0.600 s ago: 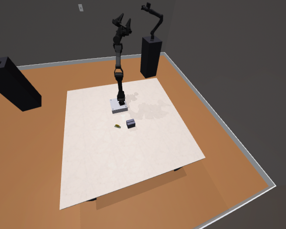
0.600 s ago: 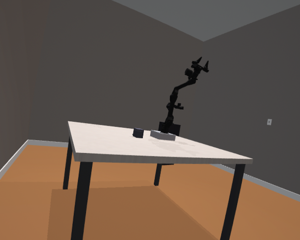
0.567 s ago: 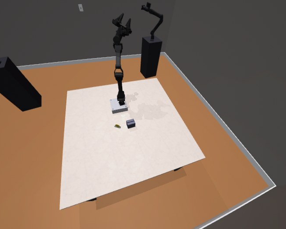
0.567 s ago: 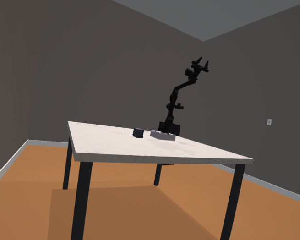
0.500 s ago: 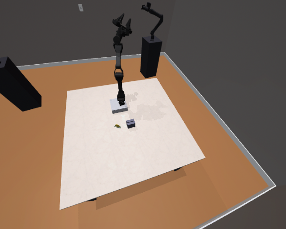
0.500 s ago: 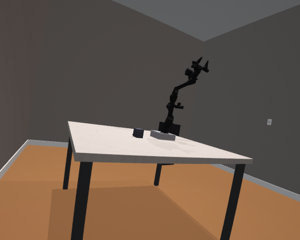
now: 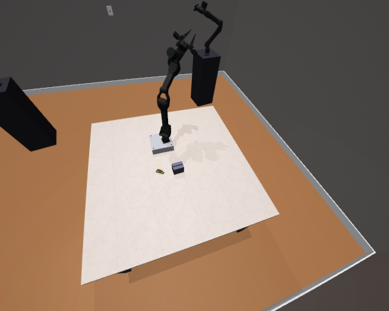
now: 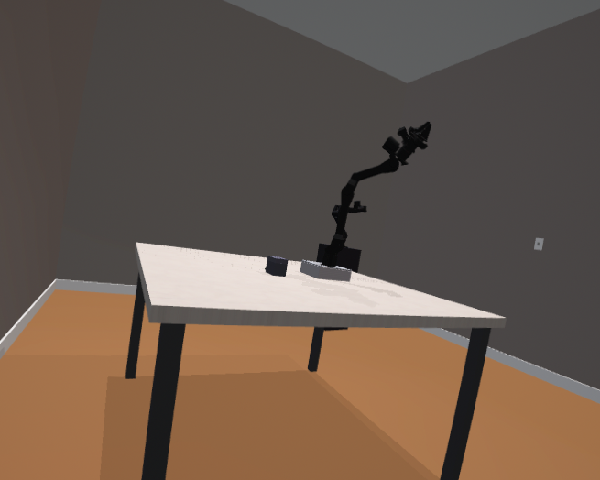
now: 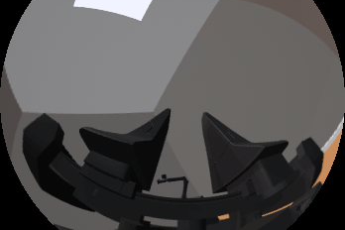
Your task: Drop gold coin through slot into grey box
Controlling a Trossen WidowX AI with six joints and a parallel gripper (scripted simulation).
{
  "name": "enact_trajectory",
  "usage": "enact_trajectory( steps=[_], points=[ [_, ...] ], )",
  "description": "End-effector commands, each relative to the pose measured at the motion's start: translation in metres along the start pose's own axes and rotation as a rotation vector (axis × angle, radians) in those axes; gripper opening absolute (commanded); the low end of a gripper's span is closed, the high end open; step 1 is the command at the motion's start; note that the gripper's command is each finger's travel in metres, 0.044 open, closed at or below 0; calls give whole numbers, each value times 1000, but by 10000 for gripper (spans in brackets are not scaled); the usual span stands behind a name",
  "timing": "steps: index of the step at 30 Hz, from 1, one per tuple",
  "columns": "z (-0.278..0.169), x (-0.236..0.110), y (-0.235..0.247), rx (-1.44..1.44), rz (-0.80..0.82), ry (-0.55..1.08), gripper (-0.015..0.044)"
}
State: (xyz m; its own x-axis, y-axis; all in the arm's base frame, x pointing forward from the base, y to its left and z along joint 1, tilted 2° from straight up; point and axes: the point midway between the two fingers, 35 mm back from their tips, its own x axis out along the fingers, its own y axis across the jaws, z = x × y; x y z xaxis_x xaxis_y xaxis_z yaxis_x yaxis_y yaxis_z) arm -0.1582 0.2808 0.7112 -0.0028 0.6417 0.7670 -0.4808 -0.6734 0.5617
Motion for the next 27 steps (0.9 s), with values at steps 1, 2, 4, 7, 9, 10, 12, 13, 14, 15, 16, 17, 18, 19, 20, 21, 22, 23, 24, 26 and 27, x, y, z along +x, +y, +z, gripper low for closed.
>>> enact_trajectory(
  steps=[1,2,4,7,9,10,12,13,14,15,16,17,18,19,20,21,22,23,24,26,27],
  points=[
    [-4,11,-58,-266,-93,40,161],
    [-3,12,-71,-323,-116,49,161],
    [7,17,-89,-413,-128,32,161],
    [16,19,-125,-562,-189,53,161],
    [22,20,-151,-659,-239,78,161],
    [26,19,-164,-707,-264,91,161],
    [34,17,-191,-799,-317,119,161],
    [40,16,-204,-847,-347,134,161],
    [47,14,-218,-895,-378,150,161],
    [54,11,-232,-942,-410,166,161],
    [61,8,-246,-987,-442,183,161],
    [69,5,-259,-1032,-475,201,161],
    [77,1,-273,-1075,-509,220,161],
    [86,-4,-286,-1117,-543,239,161],
    [95,-9,-298,-1157,-578,259,161],
    [105,-14,-311,-1197,-613,280,161],
    [115,-20,-323,-1234,-649,301,161],
    [125,-27,-335,-1270,-686,325,161],
    [135,-34,-347,-1303,-722,349,161],
    [155,-49,-369,-1363,-795,398,161],
    [165,-57,-379,-1390,-831,423,161]
  ],
)
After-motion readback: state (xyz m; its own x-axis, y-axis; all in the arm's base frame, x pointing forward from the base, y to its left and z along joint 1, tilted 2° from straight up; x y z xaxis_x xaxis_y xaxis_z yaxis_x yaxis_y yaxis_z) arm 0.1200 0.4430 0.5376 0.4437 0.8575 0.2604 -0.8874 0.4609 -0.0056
